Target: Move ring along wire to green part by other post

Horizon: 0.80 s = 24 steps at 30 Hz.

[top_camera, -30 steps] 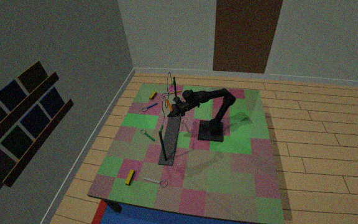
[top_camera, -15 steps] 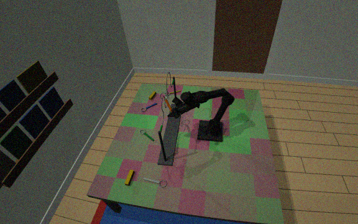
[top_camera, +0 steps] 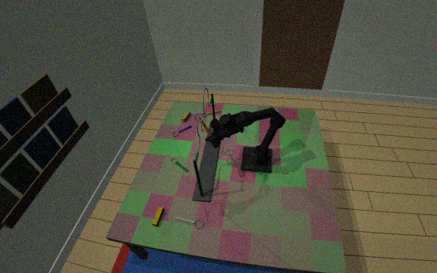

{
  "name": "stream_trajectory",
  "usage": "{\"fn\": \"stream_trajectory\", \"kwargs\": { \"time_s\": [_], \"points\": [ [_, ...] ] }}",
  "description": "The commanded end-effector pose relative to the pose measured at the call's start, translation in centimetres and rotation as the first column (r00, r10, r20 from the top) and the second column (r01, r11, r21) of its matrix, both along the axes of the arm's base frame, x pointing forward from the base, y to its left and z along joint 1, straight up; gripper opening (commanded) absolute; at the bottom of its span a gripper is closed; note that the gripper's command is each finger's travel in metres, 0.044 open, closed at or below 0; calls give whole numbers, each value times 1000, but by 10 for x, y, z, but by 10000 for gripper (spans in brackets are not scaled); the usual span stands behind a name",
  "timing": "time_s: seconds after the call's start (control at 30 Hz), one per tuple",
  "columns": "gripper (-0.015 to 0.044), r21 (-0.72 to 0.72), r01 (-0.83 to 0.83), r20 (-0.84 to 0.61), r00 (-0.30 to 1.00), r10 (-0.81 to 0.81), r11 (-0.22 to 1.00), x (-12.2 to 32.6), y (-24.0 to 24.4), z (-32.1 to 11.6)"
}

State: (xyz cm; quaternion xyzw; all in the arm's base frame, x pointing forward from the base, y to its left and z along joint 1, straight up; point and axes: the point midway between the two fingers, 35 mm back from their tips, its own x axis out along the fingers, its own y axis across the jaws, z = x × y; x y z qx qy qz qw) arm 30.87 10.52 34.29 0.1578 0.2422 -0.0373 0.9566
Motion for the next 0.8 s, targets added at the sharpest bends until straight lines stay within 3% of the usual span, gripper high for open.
{"fn": "stream_trajectory", "kwargs": {
  "time_s": [0.0, 0.77],
  "points": [
    [-150, -98, 3, -8, 1000, -4, 995, 1, -5, -3],
    [-150, -535, 7, -24, 999, -23, 845, -1, -36, -4]
  ]
}}
